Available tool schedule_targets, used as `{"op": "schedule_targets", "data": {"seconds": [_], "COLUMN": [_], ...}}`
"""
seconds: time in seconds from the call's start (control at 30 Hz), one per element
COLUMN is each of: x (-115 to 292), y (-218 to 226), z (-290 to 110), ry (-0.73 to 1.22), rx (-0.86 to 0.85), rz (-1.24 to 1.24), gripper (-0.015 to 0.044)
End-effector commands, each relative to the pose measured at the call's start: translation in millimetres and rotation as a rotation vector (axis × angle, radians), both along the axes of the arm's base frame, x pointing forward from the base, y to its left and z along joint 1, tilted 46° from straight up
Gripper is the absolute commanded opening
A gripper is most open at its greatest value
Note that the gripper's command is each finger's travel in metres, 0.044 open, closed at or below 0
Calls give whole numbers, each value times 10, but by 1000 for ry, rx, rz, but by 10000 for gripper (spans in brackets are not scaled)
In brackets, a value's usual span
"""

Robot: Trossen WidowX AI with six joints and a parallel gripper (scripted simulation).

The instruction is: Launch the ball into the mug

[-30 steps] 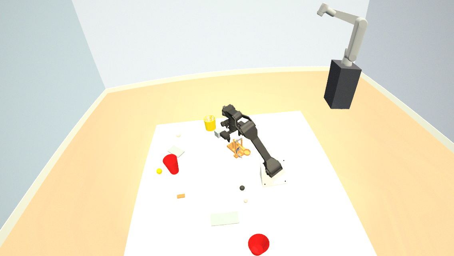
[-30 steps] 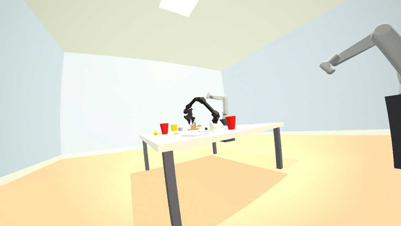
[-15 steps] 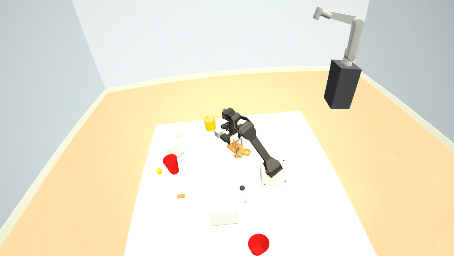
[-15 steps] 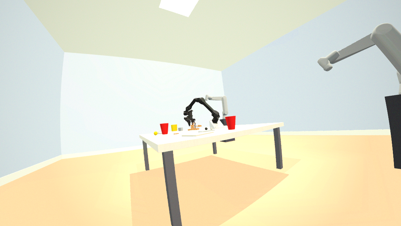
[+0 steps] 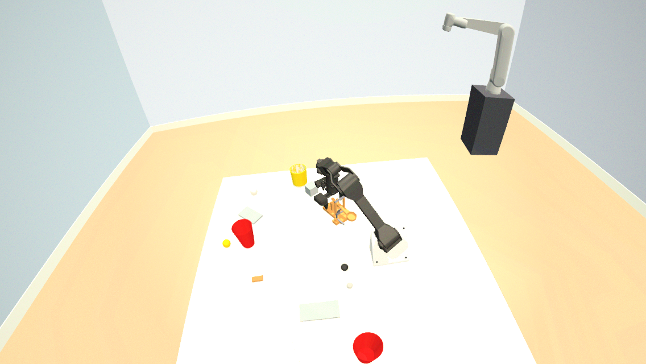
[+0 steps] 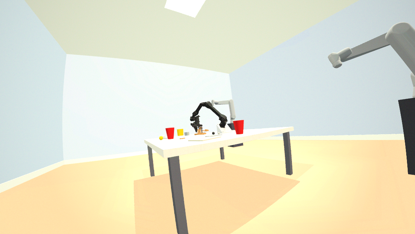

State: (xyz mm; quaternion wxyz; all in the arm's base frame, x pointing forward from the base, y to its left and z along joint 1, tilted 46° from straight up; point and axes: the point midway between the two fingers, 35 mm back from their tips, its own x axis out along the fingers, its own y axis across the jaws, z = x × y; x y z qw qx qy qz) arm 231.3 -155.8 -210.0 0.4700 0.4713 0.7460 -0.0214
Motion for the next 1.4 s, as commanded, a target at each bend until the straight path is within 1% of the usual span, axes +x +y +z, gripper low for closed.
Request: {"op": "schedule_targets", "data": {"seconds": [0.0, 0.1, 0.47, 0.67, 0.73, 0.8, 0.87, 0.97, 1.37], "x": [-28, -28, -11, -11, 6, 35, 42, 42, 31], "y": [42, 42, 16, 16, -64, -259, -335, -335, -223], "z": [-29, -29, -11, -11, 63, 260, 343, 343, 217], "ry": [9, 9, 3, 3, 3, 4, 5, 5, 8], "rx": [9, 9, 3, 3, 2, 1, 0, 0, 5], "rz": [-5, -5, 0, 0, 0, 1, 1, 1, -3], "gripper": [440, 440, 151, 111, 59, 6, 0, 0, 0]}}
